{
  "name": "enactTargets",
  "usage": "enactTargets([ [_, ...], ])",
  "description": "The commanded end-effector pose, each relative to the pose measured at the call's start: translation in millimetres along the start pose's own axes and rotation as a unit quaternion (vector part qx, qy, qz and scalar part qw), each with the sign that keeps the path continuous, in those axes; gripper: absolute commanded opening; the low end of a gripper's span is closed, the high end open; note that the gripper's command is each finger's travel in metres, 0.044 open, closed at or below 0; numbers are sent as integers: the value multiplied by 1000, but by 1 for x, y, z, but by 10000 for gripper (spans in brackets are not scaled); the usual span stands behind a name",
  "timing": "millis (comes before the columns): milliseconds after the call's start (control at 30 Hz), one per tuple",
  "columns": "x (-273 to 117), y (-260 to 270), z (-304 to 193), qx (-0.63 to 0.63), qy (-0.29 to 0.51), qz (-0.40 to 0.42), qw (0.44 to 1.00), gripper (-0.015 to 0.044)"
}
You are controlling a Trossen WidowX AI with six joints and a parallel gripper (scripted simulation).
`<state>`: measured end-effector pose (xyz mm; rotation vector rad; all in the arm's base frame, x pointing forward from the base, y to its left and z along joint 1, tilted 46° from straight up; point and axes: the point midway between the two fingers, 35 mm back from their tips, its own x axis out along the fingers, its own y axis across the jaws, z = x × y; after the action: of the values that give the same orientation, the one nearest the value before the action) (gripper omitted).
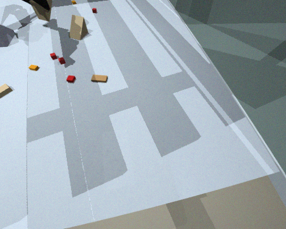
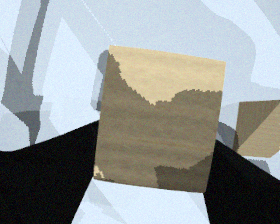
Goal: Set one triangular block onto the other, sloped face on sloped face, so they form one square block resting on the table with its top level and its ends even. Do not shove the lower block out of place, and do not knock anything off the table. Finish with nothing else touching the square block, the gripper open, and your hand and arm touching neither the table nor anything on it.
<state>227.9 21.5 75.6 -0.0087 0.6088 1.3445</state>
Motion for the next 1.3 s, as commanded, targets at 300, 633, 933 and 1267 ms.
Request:
enactTargets([
  [300,-32,-46,1,1,2,-18,1000,0],
  [633,-55,-78,-5,11,5,-29,1000,0],
  [933,-75,-103,-12,16,6,-36,999,0],
  [1267,-94,-126,-21,21,7,-42,999,0],
])
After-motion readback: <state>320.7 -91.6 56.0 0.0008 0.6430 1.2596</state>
